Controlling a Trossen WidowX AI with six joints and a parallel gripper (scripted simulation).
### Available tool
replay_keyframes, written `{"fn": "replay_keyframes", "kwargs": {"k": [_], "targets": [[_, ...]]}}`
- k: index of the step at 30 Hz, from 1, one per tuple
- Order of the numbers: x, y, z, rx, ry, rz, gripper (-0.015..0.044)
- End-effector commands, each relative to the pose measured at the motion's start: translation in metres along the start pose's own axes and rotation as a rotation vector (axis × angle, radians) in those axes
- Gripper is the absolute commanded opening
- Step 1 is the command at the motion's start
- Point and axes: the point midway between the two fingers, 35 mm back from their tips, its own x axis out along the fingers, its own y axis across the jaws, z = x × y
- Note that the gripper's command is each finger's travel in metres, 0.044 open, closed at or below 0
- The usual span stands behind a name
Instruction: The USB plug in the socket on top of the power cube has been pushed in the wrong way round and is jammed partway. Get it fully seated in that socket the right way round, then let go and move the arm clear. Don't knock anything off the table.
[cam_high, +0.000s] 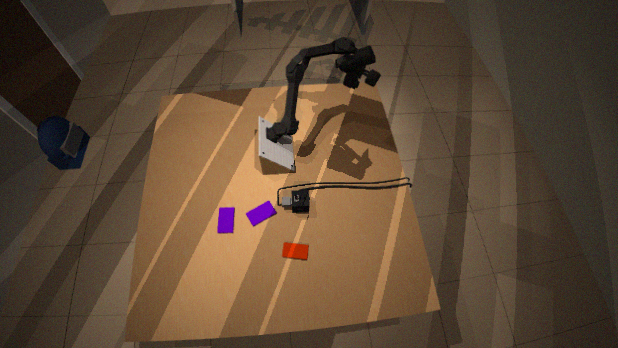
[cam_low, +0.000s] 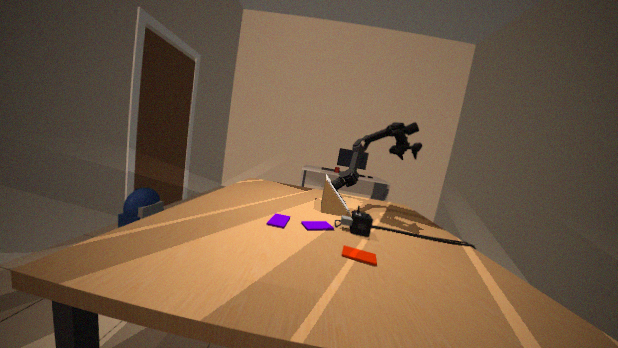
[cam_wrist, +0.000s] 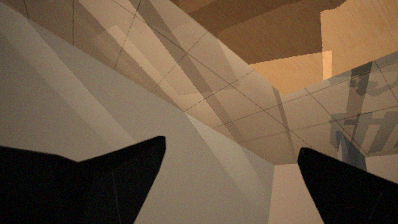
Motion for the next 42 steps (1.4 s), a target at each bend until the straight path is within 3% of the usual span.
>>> {"fn": "replay_keyframes", "kwargs": {"k": [1,10,22,32,42], "targets": [[0.001,0.002,0.001,0.001,-0.004,0.003,0.0426],[0.012,0.100,0.094,0.088,-0.223,0.117,0.0440],[-0.031,0.188,0.253,0.228,-0.553,0.227,0.0440],[-0.097,0.195,0.387,0.390,-0.730,0.203,0.0440],[-0.163,0.138,0.504,0.581,-0.790,0.111,0.0440]]}}
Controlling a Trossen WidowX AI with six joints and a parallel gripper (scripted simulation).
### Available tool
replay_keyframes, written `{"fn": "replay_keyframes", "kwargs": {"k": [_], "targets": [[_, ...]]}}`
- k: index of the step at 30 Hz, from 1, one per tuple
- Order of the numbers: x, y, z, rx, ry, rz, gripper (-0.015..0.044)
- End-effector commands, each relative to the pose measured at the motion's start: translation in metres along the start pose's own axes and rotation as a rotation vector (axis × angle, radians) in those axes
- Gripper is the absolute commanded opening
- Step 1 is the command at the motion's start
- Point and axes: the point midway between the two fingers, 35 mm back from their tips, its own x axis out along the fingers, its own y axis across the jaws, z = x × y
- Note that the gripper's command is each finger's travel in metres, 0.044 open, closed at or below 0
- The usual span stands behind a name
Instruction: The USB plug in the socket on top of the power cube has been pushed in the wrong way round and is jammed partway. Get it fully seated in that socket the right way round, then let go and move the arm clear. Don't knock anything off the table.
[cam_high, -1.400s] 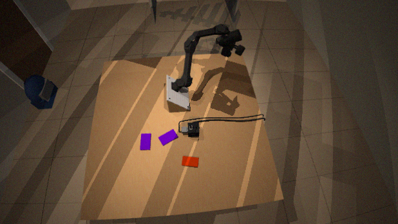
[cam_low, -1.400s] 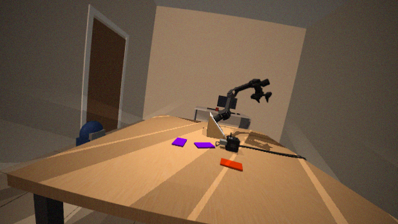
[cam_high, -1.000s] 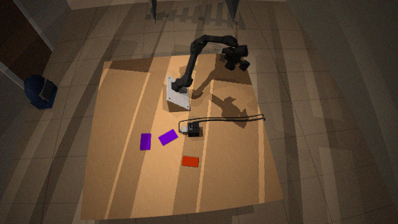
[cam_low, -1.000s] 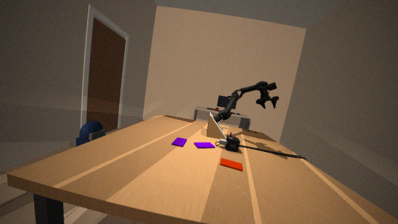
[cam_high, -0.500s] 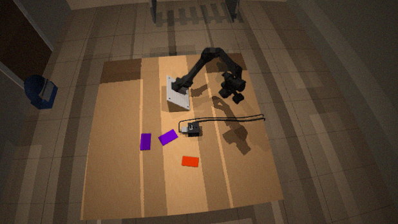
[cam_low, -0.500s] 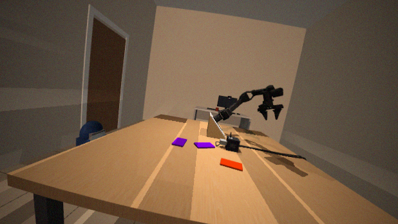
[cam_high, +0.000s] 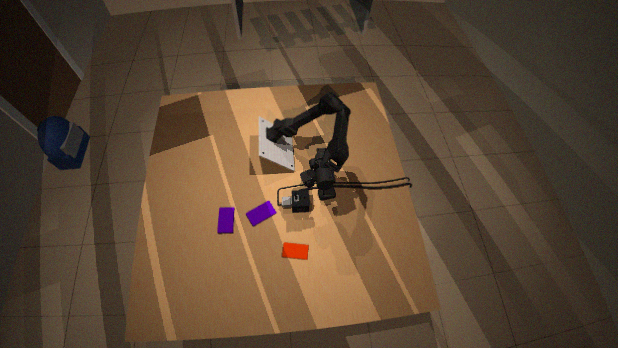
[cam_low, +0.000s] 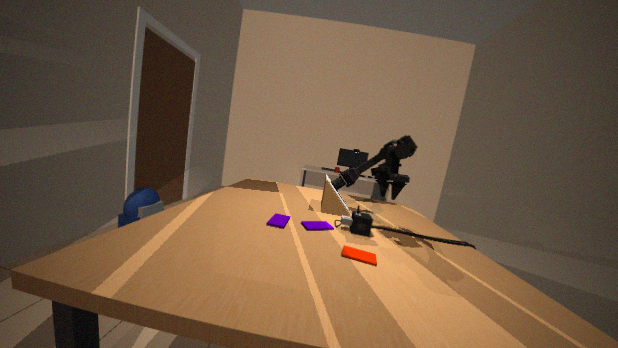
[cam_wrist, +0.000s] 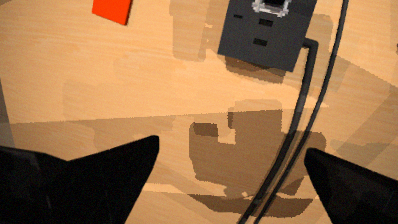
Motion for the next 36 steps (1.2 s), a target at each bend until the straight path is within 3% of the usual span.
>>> {"fn": "replay_keyframes", "kwargs": {"k": [1,5,36], "targets": [[0.017,-0.009,0.069,0.072,-0.036,-0.077,0.0440],[0.026,-0.022,0.104,0.108,-0.041,-0.122,0.0440],[0.040,-0.025,0.107,0.108,-0.041,-0.122,0.0440]]}}
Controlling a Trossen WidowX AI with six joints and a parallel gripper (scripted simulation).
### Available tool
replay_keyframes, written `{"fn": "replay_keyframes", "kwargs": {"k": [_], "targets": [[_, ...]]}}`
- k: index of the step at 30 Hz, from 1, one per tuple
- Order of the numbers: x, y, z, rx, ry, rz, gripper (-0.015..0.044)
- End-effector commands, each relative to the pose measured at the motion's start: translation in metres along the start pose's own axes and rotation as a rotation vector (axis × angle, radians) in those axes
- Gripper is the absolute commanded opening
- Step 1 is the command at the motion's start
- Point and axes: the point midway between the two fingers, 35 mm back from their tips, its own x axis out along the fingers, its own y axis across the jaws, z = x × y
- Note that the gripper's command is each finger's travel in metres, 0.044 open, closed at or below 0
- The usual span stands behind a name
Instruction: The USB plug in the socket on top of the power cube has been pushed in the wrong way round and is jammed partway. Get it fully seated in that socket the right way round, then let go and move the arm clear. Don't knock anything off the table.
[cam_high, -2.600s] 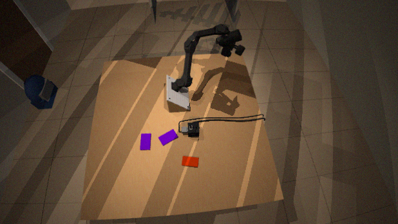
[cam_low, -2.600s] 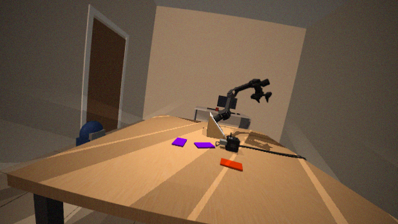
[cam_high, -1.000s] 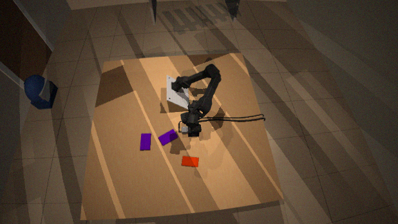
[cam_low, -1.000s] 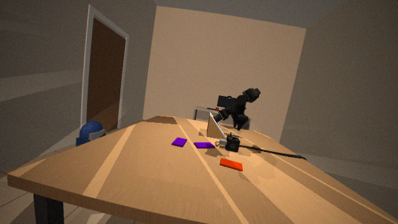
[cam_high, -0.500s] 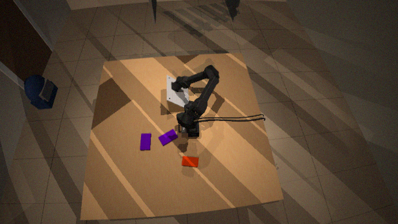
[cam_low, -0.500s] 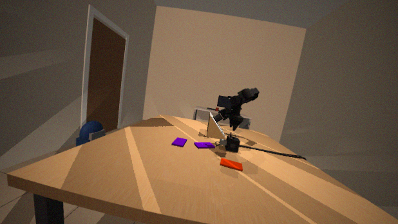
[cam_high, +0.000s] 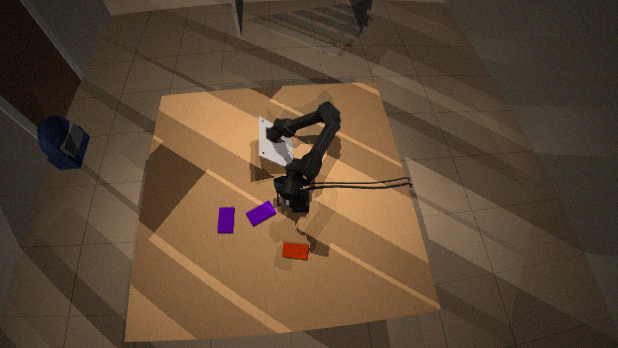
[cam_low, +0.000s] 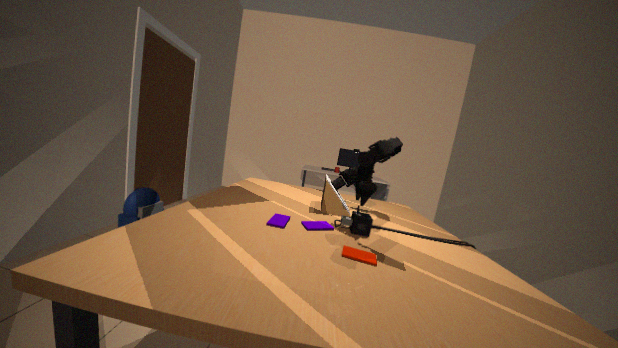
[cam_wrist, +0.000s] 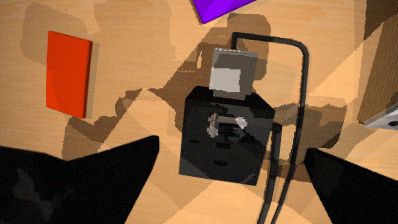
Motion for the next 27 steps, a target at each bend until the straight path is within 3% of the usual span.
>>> {"fn": "replay_keyframes", "kwargs": {"k": [1,19,27], "targets": [[0.006,-0.001,0.000,0.004,0.001,-0.002,0.0440],[0.019,-0.001,0.000,0.003,0.002,-0.002,0.0440],[0.017,-0.001,0.001,-0.001,-0.004,-0.002,0.0230]]}}
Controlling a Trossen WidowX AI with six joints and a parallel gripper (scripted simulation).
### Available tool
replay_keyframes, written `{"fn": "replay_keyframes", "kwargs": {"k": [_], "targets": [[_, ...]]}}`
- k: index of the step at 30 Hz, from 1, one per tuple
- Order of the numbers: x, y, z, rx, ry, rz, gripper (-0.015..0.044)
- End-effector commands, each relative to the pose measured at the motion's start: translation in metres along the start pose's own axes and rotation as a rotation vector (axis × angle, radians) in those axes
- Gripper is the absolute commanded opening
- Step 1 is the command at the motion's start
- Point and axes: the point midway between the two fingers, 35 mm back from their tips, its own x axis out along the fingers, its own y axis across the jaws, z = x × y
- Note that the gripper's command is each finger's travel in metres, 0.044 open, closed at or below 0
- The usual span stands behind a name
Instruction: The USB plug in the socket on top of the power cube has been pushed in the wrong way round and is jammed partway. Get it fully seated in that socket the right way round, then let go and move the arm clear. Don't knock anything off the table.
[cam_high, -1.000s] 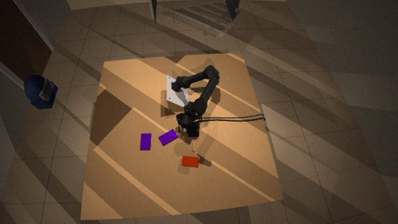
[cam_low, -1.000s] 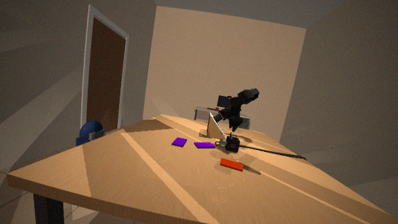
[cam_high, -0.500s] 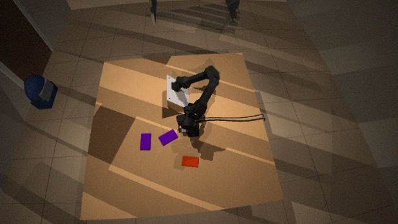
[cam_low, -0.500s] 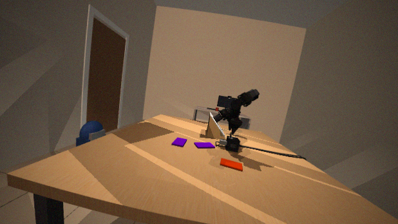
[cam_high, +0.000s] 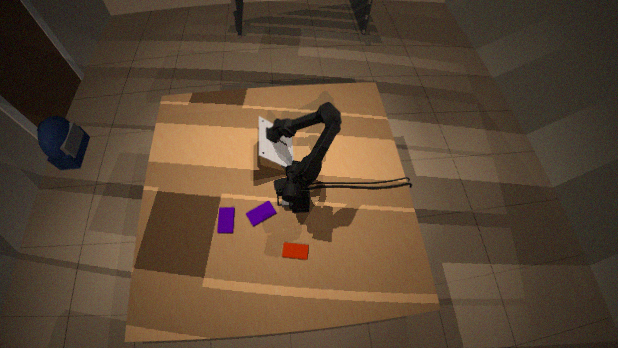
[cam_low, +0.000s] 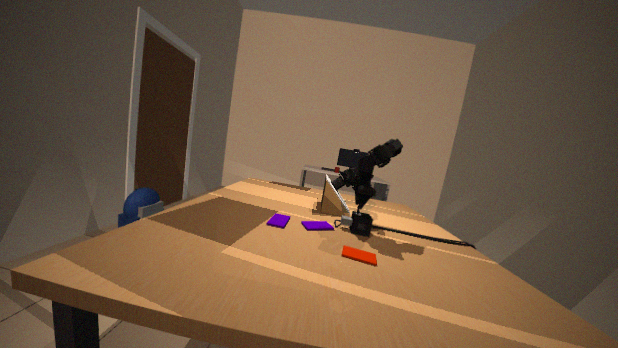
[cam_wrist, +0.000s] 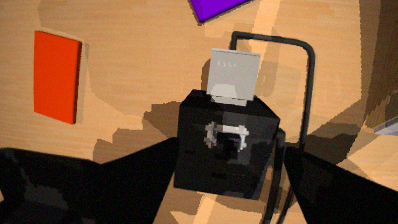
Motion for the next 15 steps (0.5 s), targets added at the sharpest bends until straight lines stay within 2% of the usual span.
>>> {"fn": "replay_keyframes", "kwargs": {"k": [1,9,15], "targets": [[-0.0004,0.0003,-0.0001,-0.001,0.000,0.001,0.0204],[-0.0004,0.0003,-0.0001,-0.001,0.000,0.001,0.0000],[-0.0004,0.0003,-0.0001,-0.001,0.000,0.001,0.0000]]}}
